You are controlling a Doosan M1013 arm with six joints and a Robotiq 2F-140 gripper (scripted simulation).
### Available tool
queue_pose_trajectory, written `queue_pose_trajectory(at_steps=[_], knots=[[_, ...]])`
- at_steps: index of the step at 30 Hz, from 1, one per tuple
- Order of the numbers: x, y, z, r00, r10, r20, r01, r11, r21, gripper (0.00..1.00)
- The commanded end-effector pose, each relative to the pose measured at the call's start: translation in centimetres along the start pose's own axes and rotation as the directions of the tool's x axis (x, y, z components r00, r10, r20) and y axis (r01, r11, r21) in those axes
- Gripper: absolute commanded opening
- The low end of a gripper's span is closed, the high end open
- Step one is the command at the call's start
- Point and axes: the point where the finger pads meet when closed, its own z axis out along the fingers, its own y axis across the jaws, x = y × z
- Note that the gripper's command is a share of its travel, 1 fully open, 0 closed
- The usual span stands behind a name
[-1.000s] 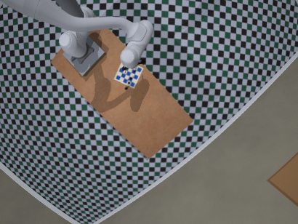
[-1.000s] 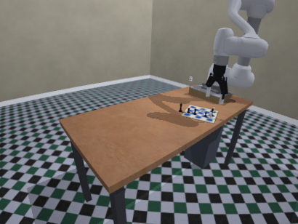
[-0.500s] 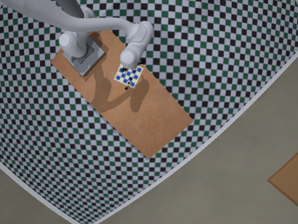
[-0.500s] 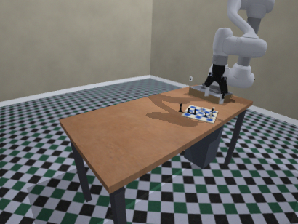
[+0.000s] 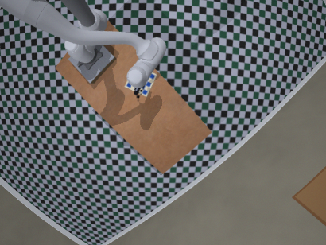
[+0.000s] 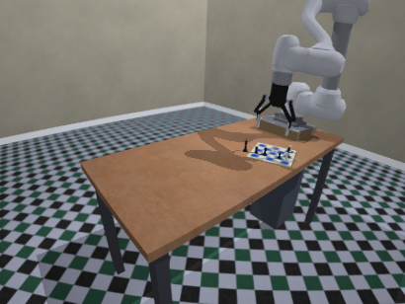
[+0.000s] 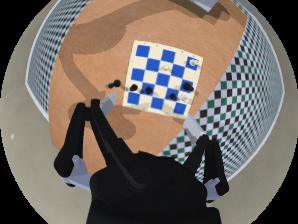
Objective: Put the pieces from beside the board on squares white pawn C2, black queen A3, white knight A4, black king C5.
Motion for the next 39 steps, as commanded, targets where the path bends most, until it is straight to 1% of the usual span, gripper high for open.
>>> queue_pose_trajectory(at_steps=[1,4,7,10,13,15,16,20,21,39], knots=[[-0.4,-3.5,0.0,0.962,-0.273,0.008,0.273,0.961,-0.035,1.0],[-0.5,-6.5,-0.1,0.904,-0.427,0.013,0.427,0.904,-0.027,1.0],[-0.4,-9.0,-0.1,0.821,-0.571,0.014,0.571,0.821,-0.018,1.0],[-0.3,-10.8,-0.1,0.714,-0.7,0.016,0.7,0.714,-0.015,1.0],[-0.2,-11.9,-0.1,0.588,-0.809,0.023,0.809,0.588,-0.018,1.0],[-0.2,-11.9,-0.1,0.588,-0.809,0.023,0.809,0.588,-0.018,1.0],[-0.2,-12.1,-0.1,0.494,-0.868,0.039,0.869,0.493,-0.028,1.0],[-0.2,-12.3,-0.1,0.479,-0.877,0.04,0.878,0.478,-0.028,1.0],[-0.2,-12.3,-0.1,0.479,-0.877,0.04,0.878,0.478,-0.028,0.25],[-0.2,-12.3,-0.1,0.479,-0.877,0.04,0.878,0.478,-0.028,0.25]])
